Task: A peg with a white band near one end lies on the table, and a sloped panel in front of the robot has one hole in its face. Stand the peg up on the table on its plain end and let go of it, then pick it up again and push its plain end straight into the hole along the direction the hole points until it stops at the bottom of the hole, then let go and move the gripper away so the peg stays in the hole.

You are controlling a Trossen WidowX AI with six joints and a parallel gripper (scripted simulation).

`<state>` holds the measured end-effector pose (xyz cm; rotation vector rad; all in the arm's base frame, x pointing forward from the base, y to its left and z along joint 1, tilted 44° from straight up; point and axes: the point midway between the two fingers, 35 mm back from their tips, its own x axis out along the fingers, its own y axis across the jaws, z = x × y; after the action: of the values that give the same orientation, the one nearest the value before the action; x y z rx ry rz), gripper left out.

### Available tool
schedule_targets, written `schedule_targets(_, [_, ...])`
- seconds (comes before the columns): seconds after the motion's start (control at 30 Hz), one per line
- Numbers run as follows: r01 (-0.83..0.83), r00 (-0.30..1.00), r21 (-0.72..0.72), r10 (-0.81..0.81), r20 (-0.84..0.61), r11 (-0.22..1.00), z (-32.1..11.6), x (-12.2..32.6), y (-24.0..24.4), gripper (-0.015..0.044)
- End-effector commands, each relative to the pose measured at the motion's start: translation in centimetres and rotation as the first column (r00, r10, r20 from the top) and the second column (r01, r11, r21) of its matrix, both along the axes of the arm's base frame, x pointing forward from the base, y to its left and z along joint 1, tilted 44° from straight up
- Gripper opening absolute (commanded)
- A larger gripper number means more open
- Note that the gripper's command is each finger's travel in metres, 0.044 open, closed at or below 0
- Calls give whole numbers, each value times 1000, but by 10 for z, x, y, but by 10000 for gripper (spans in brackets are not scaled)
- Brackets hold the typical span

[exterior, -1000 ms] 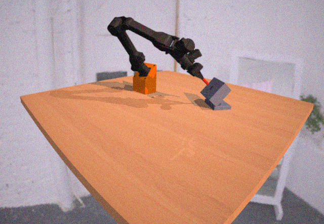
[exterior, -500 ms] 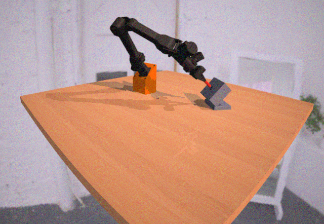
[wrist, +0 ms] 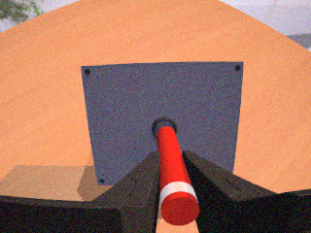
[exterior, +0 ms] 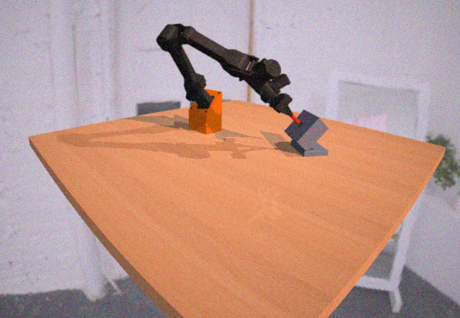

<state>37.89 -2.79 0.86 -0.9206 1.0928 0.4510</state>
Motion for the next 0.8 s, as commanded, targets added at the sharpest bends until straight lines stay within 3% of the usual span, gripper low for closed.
schedule_targets(0.0, [0,1000,0,0,-1,1000,0,0,0,0])
schedule_targets(0.77, [0,1000,0,0,-1,1000,-10,6,0,0])
